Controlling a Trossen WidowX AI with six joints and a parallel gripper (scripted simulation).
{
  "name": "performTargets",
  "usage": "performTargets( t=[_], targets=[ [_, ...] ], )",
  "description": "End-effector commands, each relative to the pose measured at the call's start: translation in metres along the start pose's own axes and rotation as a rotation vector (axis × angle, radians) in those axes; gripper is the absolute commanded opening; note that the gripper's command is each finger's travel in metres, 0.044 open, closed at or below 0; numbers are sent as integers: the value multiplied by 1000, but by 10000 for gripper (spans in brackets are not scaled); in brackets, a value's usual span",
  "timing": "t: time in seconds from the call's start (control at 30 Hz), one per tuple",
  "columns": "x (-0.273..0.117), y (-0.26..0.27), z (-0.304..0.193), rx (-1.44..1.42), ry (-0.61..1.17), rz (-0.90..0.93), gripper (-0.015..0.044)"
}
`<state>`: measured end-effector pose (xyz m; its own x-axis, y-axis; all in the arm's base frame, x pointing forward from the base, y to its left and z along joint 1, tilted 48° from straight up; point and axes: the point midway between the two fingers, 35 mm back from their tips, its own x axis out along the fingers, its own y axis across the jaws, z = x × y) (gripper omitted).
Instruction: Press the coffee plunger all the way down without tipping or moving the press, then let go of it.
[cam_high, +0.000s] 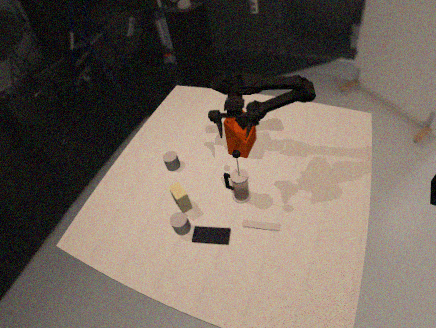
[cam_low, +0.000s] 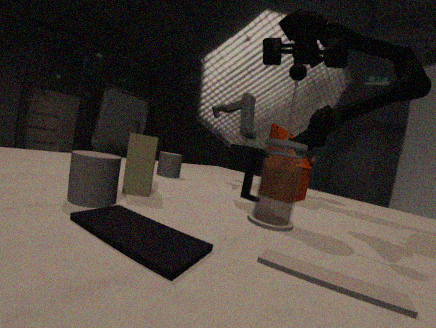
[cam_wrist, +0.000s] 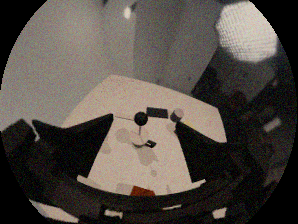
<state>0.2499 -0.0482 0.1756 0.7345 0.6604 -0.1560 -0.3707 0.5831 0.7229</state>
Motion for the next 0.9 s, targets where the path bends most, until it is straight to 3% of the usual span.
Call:
performTargets(
  t=[0.0,0.87],
  targets=[
    [18,6,-25,-35,-7,33,440],
    [38,0,-26,-37,13,19,440]
  ],
)
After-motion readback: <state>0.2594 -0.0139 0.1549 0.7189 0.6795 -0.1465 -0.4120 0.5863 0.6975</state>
